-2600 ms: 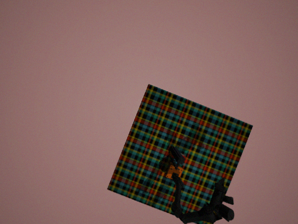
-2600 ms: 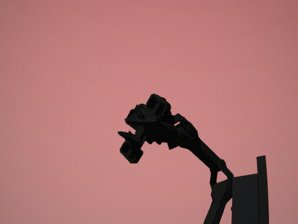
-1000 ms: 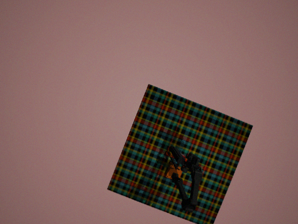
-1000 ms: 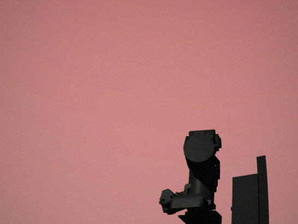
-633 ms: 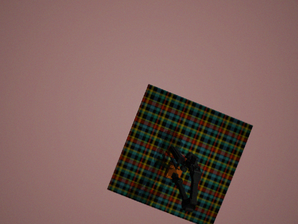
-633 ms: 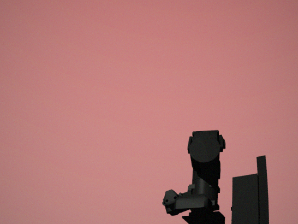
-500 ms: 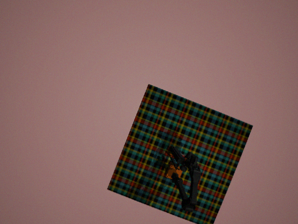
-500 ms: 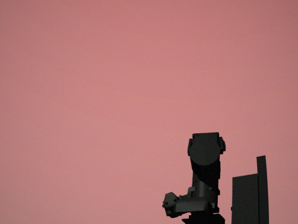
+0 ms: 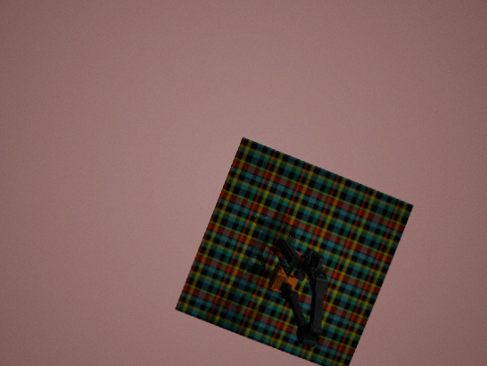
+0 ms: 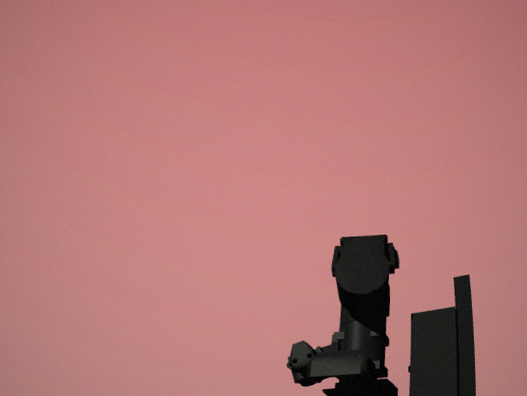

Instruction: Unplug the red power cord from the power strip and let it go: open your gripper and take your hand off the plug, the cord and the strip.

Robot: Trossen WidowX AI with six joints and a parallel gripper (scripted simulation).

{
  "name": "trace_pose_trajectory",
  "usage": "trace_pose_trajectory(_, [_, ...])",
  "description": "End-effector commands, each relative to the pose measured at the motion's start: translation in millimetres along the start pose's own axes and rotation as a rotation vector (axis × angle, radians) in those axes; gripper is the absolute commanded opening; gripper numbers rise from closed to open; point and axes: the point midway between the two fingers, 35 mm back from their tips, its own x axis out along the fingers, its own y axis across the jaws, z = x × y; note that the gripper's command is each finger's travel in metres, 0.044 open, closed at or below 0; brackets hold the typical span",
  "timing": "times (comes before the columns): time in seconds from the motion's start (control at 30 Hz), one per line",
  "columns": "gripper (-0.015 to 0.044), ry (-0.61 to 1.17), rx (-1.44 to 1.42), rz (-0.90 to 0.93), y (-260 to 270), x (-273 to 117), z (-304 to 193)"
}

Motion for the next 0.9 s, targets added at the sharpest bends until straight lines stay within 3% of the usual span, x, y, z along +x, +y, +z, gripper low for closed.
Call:
trace_pose_trajectory(0.0, [0.0, 0.0, 0.0, 0.001, 1, 0, 2])
trace_pose_trajectory(0.87, [0.0, -0.004, 0.003, 0.001, 2, -1, 44])
